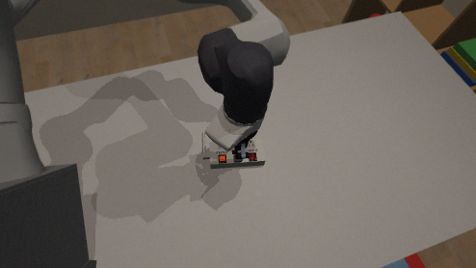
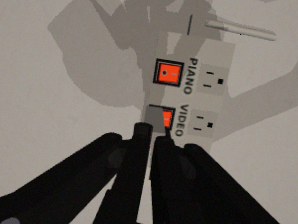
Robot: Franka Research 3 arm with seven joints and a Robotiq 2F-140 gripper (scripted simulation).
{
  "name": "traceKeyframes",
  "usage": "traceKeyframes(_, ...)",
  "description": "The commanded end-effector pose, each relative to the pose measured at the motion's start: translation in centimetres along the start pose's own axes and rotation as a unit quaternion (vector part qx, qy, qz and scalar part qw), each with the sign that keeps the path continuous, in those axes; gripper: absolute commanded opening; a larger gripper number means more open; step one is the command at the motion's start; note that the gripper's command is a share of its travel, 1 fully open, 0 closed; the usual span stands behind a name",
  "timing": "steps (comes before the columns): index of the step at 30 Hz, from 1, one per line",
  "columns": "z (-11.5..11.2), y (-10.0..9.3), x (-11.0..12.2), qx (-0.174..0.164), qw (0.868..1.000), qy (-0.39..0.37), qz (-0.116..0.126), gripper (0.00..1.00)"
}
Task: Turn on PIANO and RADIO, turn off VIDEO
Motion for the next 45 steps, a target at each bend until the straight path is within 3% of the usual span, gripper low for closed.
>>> traceKeyframes(1, -0.1, 0.1, 0.0, -0.001, 1.0, 0.003, 0.001, 0.0)
traceKeyframes(45, -0.1, 1.1, 0.0, -0.001, 1.0, 0.003, 0.001, 0.0)
Point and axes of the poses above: the point where the finger pads meet when closed, its own y axis out along the fingers, its own x axis across the jaws, z = x × y, the point moved 5 cm from there along -y, back along the fingers, and after that the axes turned 13 degrees about y, right-handed, at the moved point
